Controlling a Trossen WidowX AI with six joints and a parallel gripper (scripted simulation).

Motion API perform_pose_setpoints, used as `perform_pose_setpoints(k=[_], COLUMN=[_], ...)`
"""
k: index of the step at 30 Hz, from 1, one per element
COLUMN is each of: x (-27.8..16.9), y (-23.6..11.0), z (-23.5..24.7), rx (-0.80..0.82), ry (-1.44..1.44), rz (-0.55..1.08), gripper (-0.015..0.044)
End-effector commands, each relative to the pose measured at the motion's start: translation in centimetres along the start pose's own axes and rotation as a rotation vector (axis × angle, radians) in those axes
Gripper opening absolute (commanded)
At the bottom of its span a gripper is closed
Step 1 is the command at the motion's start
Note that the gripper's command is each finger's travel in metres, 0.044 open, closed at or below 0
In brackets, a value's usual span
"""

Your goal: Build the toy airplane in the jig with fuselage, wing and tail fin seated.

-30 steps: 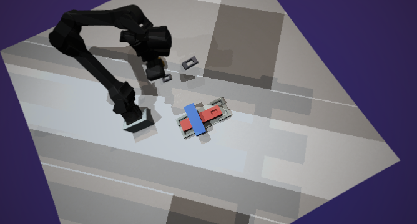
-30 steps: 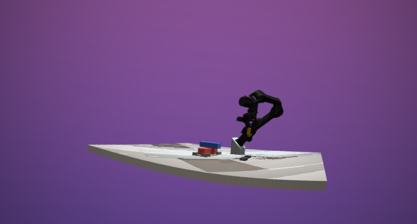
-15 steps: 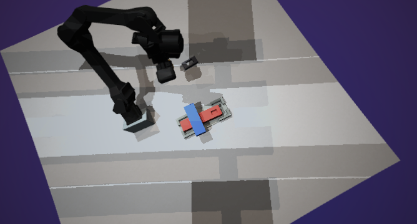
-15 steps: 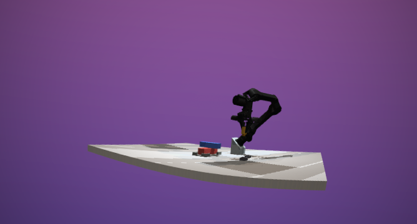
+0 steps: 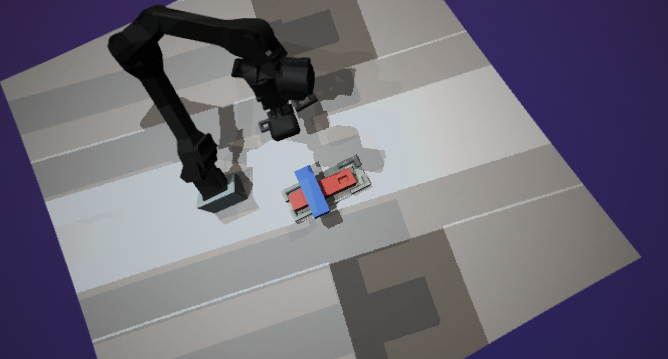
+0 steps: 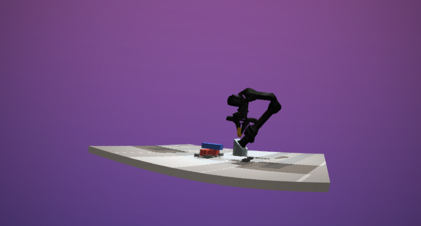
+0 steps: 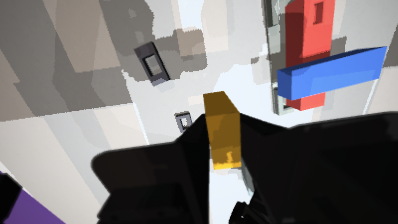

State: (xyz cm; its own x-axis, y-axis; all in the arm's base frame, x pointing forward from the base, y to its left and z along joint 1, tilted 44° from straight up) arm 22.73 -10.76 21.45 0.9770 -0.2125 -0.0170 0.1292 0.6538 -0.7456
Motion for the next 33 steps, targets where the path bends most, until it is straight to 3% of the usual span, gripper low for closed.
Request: perform_pose_setpoints(k=[1, 33], x=[0.8, 6.1], y=[0.1, 2.3], z=[-0.9, -8.2], rx=[-0.005, 0.007], ry=[-0.008, -0.059], rz=[0.003, 0.028], gripper=[0.0000, 0.0000])
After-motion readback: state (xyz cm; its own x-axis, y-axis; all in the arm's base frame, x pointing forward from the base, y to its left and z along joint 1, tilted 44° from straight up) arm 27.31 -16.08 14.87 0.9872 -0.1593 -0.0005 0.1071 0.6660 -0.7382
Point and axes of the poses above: the point midway between the two fingers, 35 mm back from their tips, its own y axis out along the fingers, its own z axis across the jaws, x = y × z, the point moved 10 cm from there along -y, back along the fingers, and after that the axes turned 1 degree about y, right-handed, at the moved point
